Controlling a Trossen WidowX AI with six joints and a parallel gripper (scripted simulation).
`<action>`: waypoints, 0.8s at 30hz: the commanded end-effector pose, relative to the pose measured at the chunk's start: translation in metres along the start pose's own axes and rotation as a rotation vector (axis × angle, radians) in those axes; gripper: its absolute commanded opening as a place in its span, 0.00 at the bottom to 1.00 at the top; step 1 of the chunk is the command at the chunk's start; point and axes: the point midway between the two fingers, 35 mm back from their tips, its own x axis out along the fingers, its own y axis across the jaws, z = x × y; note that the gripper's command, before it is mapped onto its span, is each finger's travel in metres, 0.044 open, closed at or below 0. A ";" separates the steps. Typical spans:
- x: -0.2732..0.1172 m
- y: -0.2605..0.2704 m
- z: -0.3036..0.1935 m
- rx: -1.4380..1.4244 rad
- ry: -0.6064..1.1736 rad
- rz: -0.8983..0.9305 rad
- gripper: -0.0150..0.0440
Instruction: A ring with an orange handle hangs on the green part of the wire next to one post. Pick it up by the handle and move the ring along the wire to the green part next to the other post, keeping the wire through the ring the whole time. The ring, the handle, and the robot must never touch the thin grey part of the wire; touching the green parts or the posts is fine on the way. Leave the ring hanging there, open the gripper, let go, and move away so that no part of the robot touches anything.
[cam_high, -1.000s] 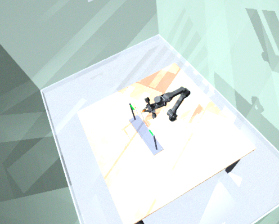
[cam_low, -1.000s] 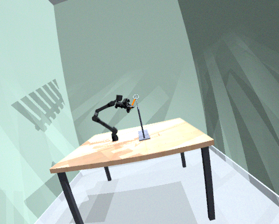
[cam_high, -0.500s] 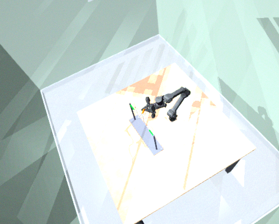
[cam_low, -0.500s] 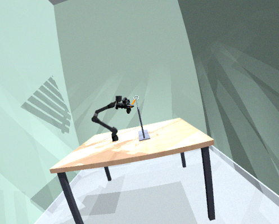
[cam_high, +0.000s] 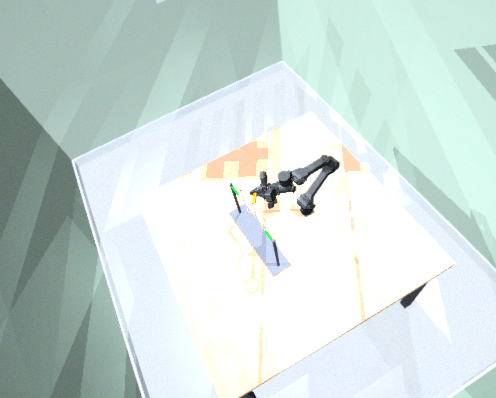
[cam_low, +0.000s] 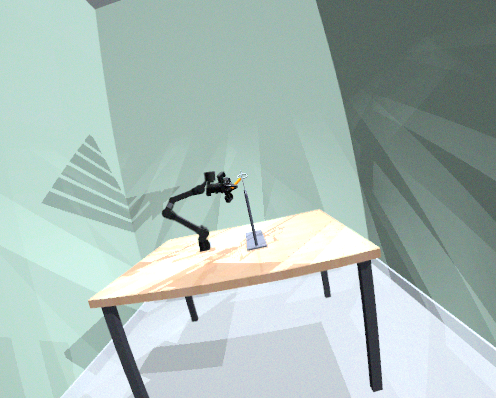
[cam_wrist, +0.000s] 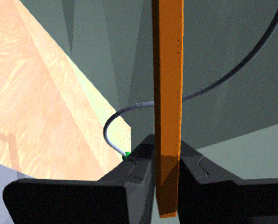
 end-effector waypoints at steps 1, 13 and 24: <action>-0.002 -0.005 -0.001 -0.044 -0.006 -0.037 0.00; -0.001 -0.013 0.000 -0.200 -0.025 -0.125 0.00; -0.001 -0.020 0.001 -0.342 -0.042 -0.205 0.00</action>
